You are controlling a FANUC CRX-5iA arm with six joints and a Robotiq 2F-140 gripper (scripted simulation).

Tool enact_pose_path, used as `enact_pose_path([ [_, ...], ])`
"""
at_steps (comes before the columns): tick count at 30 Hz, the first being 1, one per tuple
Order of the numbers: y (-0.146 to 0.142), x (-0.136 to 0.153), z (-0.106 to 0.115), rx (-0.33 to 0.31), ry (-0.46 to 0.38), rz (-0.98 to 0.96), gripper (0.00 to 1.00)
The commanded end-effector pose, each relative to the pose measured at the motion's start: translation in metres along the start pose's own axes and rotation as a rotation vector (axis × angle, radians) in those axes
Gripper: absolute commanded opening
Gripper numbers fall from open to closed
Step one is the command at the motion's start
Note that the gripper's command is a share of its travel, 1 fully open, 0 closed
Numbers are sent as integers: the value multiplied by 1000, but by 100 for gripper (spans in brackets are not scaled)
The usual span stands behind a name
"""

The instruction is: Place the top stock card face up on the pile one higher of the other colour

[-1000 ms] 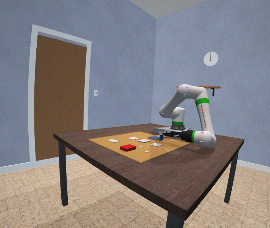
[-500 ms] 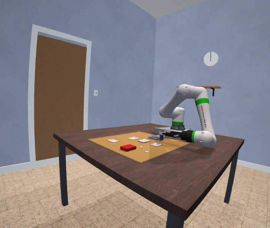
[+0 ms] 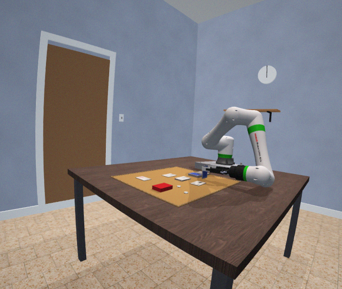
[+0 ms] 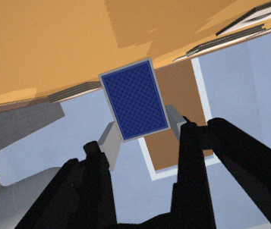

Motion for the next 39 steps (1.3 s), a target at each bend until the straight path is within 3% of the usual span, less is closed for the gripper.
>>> enact_pose_path([
  [1, -1, -2, 0, 1, -3, 3, 43],
  [39, -2, -6, 20, 1, -3, 3, 43],
])
Point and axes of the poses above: the point where the finger pads meet when closed, its own z axis back along the fingers, its own y axis across the jaws, x = y × z, the point moved 10 cm from there along z, back along the fingers, and after that the axes turned 10 degrees about -z, right-handed, at the moved point
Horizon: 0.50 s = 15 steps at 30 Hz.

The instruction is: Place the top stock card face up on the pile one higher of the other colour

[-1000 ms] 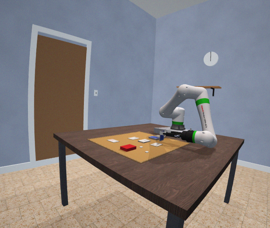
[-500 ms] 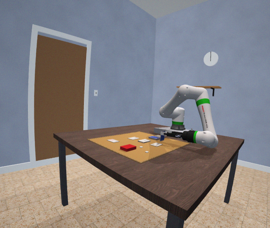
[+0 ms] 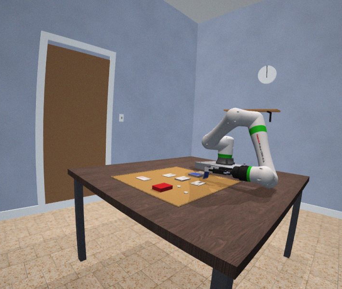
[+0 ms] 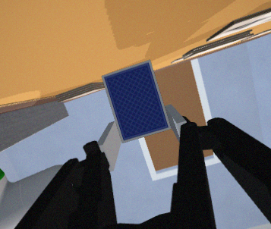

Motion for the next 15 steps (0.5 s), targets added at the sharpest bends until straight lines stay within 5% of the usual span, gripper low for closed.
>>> enact_pose_path([
  [1, -3, -5, -1, 3, -11, 7, 43],
  [15, -3, -7, 6, 3, -11, 7, 43],
])
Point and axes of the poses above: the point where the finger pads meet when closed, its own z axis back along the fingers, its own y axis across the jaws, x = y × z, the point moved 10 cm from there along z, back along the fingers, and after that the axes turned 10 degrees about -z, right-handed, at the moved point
